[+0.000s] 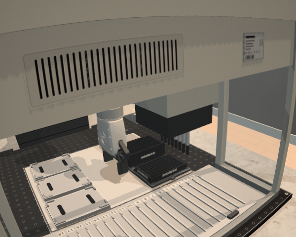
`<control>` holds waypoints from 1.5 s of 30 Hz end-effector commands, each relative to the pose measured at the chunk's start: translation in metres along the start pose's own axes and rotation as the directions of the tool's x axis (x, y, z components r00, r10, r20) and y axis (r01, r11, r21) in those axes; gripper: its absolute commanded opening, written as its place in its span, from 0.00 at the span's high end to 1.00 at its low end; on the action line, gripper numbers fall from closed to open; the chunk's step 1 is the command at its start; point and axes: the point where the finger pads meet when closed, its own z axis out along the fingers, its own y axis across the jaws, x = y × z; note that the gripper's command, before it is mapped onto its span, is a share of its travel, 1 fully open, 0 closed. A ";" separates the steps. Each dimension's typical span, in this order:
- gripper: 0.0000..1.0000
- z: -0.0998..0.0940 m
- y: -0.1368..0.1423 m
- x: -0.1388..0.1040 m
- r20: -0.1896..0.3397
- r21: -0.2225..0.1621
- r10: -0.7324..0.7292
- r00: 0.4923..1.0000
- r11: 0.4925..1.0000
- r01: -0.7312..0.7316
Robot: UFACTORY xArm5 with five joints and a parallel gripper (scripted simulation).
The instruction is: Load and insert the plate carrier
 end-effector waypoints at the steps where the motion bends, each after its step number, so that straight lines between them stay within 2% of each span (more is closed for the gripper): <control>1: 0.00 -0.001 0.002 -0.001 -0.016 -0.002 0.000 1.000 1.000 0.000; 10: 0.00 -0.001 0.002 -0.003 -0.016 -0.002 0.000 1.000 1.000 0.000; 45: 0.00 -0.053 0.002 -0.004 -0.016 -0.002 0.000 1.000 1.000 0.000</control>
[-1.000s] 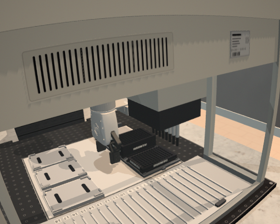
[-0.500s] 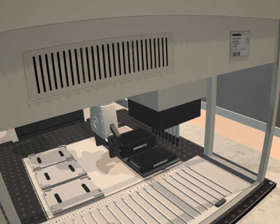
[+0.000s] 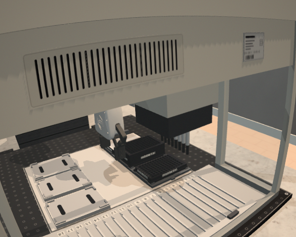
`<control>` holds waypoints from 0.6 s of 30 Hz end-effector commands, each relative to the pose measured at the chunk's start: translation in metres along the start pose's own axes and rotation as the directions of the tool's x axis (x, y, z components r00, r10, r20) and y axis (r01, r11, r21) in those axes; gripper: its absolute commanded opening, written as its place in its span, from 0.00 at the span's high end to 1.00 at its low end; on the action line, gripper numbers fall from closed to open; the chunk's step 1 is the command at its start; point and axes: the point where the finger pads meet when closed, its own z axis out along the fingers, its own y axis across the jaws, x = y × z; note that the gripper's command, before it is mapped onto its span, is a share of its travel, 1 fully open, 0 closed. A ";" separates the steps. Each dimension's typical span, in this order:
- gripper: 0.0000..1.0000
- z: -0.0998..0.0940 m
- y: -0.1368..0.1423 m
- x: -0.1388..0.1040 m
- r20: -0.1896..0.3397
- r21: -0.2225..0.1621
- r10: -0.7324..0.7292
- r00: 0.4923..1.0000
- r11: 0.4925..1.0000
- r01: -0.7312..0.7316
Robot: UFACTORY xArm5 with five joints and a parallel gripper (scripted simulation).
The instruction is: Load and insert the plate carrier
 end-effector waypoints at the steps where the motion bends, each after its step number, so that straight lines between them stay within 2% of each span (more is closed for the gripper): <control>1: 0.00 -0.006 0.001 0.000 -0.016 -0.002 0.000 1.000 1.000 0.000; 18: 0.00 -0.031 0.001 0.000 -0.016 -0.002 0.000 1.000 1.000 0.000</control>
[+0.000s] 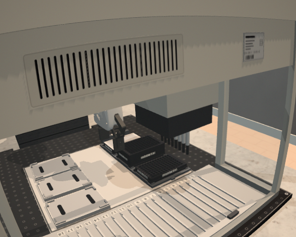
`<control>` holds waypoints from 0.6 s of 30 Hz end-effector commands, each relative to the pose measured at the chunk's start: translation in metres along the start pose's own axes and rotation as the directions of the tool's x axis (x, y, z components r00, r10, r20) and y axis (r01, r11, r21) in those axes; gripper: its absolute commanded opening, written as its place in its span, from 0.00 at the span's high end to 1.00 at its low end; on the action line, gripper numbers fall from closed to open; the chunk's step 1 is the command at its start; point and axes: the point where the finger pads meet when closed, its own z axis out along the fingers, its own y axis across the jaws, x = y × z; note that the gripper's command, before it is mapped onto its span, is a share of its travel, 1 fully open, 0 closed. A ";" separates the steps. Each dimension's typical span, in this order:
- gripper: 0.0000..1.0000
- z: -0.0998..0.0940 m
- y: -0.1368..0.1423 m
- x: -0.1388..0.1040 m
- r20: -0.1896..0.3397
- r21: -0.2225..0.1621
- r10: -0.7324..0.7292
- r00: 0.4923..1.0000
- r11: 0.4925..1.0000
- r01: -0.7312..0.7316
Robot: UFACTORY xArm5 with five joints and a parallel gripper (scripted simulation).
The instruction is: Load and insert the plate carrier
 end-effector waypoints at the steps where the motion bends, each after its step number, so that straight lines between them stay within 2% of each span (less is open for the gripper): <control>1: 0.00 -0.006 0.001 0.000 -0.017 -0.002 0.000 1.000 1.000 0.000; 18: 0.00 -0.031 0.001 0.000 -0.017 -0.002 0.000 1.000 1.000 0.000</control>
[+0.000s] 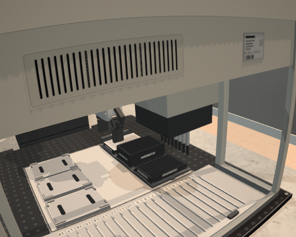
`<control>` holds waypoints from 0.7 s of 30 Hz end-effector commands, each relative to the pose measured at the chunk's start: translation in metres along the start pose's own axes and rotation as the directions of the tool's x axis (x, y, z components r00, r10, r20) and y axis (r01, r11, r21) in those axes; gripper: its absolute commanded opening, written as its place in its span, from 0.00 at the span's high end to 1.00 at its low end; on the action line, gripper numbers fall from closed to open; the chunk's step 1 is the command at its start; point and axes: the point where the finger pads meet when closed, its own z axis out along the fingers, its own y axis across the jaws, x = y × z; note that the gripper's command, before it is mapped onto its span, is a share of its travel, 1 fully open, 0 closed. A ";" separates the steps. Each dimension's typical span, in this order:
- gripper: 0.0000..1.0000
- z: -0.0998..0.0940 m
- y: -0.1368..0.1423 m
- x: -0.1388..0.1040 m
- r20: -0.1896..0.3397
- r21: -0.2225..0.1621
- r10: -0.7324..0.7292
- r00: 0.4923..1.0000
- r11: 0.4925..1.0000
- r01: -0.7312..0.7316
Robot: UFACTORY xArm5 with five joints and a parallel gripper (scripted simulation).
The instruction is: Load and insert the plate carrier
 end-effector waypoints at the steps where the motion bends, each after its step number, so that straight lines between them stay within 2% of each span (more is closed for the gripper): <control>1: 0.00 -0.006 0.001 0.000 -0.017 -0.002 0.000 1.000 1.000 0.000; 8: 0.00 -0.014 0.001 0.000 -0.017 -0.002 0.000 1.000 1.000 0.000; 15: 0.00 -0.014 0.001 0.000 -0.017 -0.002 0.000 1.000 1.000 0.000; 19: 0.00 -0.015 0.001 0.020 -0.017 -0.002 0.000 1.000 1.000 0.000; 21: 0.00 -0.015 0.001 0.020 -0.017 -0.002 0.000 1.000 1.000 0.000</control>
